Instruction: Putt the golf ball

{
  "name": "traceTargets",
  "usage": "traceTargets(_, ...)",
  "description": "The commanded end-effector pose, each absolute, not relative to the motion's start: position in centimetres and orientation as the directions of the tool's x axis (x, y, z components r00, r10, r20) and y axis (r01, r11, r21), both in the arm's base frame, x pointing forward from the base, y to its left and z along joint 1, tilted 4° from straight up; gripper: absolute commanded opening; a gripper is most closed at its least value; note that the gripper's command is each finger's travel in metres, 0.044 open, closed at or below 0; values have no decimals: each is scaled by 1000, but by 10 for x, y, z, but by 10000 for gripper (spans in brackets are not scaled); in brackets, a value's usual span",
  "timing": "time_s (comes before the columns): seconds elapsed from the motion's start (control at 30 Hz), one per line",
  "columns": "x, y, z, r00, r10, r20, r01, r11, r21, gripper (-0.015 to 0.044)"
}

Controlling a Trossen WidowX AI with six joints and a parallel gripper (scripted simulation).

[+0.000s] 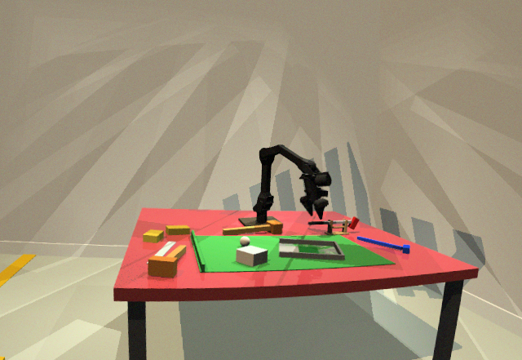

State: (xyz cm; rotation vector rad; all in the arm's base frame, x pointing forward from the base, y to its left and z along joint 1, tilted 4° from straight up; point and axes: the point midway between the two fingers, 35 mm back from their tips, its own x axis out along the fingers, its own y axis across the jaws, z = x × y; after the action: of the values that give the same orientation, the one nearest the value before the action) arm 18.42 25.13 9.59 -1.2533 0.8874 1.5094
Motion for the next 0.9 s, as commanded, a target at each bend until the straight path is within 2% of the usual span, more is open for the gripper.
traceTargets(0.0,182,249,83,-40,202,-978,-956,-292,-21,440)
traceTargets(0.87,184,247,41,-40,202,-979,-956,-292,-21,440)
